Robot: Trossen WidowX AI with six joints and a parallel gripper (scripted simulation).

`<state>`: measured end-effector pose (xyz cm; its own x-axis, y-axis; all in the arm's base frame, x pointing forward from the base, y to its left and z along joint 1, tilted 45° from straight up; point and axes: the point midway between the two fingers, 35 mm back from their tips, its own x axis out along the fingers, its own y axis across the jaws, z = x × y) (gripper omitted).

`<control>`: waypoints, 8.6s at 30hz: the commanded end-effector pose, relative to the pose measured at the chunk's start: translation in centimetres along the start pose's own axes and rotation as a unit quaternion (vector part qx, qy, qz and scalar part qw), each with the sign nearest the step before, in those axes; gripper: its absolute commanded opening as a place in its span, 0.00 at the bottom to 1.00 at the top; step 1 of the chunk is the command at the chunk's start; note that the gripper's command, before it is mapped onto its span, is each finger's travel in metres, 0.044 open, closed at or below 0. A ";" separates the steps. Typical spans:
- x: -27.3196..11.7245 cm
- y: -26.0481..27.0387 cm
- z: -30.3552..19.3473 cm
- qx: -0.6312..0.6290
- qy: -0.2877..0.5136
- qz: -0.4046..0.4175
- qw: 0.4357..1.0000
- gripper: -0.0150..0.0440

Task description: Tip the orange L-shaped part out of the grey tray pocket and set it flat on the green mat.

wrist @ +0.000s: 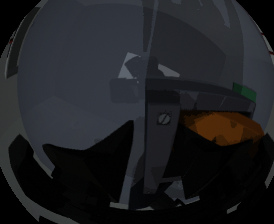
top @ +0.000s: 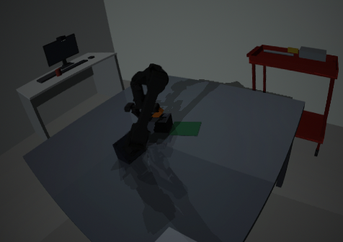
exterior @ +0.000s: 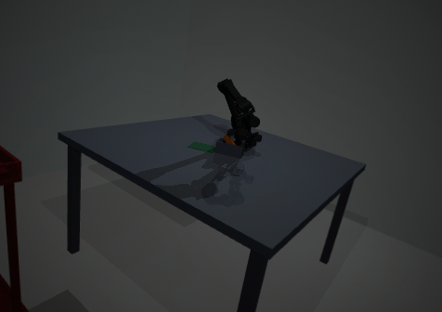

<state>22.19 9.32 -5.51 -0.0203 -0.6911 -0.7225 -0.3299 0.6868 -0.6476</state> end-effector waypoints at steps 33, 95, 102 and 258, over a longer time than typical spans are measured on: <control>-10.6 0.1 0.3 -0.002 -0.010 -0.002 1.000 0.56; -10.6 0.1 0.3 -0.002 -0.010 -0.002 1.000 0.56; -9.3 0.1 0.3 -0.002 -0.007 -0.002 1.000 0.56; -6.4 -7.8 1.2 0.706 -0.003 -0.006 0.708 0.73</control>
<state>25.99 9.20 4.23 -0.0204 -0.6968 -0.7170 0.9437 0.2234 -0.2440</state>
